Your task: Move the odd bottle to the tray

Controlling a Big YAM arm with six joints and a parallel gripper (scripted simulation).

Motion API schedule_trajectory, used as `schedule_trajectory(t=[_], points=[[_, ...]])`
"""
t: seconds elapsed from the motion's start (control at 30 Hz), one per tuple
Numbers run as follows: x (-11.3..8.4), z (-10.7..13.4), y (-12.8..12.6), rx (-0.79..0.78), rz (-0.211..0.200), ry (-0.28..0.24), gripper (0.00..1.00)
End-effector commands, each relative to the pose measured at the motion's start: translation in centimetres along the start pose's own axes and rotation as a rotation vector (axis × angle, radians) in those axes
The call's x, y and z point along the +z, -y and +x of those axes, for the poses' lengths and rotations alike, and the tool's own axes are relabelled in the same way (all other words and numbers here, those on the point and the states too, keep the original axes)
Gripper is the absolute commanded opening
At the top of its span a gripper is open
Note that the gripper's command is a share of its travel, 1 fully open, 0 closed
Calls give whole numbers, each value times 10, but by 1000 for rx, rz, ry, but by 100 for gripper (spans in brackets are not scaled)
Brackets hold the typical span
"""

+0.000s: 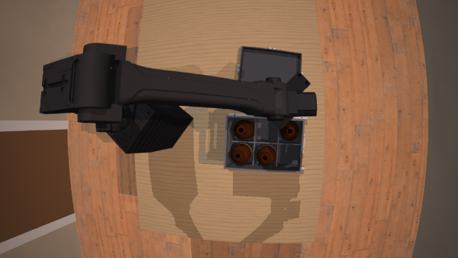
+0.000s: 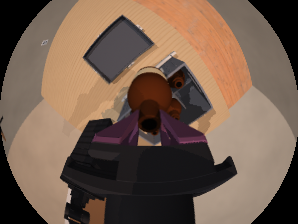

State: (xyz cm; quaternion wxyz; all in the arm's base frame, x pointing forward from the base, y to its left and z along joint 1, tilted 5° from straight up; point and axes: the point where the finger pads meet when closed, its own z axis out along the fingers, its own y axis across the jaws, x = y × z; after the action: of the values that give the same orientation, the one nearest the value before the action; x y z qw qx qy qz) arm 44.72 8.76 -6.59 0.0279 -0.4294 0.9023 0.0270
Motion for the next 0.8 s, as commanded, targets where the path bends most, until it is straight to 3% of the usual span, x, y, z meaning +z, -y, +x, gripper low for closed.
schedule_trajectory(t=[0.0,0.13,0.77], points=[[-16,-18,-5,6,37,39,0],[-21,-29,-3,5,49,55,0],[-16,-40,-44,6,34,41,0]])
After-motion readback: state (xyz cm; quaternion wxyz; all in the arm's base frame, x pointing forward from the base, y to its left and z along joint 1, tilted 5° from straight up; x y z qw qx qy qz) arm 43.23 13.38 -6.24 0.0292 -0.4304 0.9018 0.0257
